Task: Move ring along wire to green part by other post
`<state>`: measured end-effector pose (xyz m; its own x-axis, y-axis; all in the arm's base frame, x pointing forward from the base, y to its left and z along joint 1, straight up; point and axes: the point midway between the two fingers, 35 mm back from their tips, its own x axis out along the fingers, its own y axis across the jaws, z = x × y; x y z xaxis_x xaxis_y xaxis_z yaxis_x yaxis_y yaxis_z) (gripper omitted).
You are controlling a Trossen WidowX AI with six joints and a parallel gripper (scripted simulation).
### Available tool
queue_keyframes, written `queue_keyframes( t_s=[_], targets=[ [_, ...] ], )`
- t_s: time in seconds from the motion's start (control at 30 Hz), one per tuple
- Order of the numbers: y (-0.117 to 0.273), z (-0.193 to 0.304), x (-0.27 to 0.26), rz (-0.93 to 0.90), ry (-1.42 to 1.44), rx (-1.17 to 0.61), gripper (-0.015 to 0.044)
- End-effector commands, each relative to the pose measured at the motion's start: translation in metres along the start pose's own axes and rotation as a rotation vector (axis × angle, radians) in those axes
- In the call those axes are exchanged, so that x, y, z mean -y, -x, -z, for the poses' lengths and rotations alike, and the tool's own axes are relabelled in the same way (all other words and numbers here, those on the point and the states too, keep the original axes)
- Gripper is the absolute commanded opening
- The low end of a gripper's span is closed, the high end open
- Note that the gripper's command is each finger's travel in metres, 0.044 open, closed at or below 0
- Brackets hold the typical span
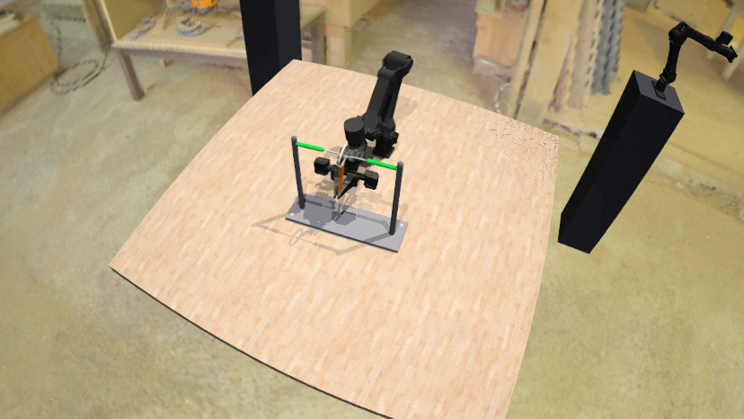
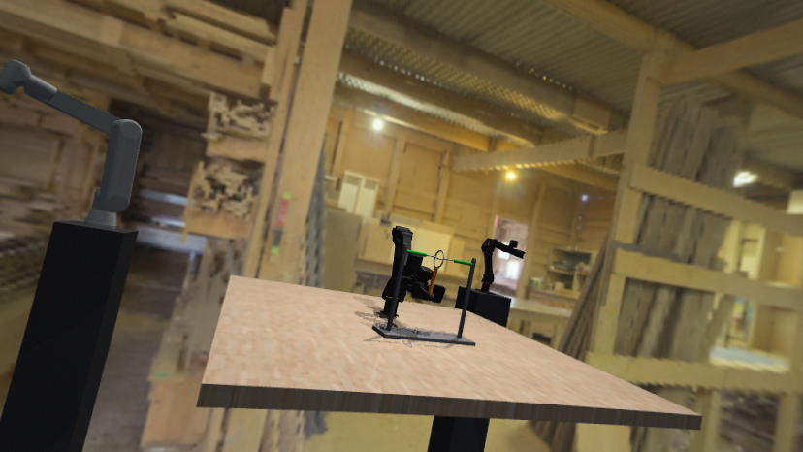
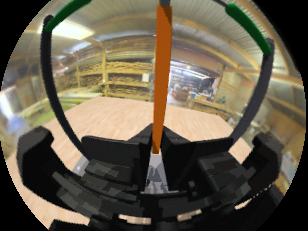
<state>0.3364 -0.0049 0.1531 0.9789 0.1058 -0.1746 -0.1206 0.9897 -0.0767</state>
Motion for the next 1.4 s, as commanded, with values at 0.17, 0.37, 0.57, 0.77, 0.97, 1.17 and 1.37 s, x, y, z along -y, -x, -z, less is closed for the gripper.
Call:
queue_keyframes(
  t_s=[0.17,0.37,0.57,0.77,0.97,1.17,1.37],
  targets=[
    [-0.001,-0.001,-0.018,-0.019,-0.08,0.006,-0.015],
    [-0.001,-0.003,-0.032,-0.037,-0.142,0.008,-0.015],
    [-0.001,-0.005,-0.043,-0.05,-0.183,0.01,-0.015],
    [-0.001,-0.008,-0.051,-0.058,-0.195,0.01,-0.015],
    [-0.001,-0.009,-0.054,-0.058,-0.175,0.009,-0.015],
    [-0.001,-0.009,-0.056,-0.056,-0.142,0.007,-0.015],
    [-0.001,-0.009,-0.059,-0.054,-0.11,0.004,-0.015]
  ],
)
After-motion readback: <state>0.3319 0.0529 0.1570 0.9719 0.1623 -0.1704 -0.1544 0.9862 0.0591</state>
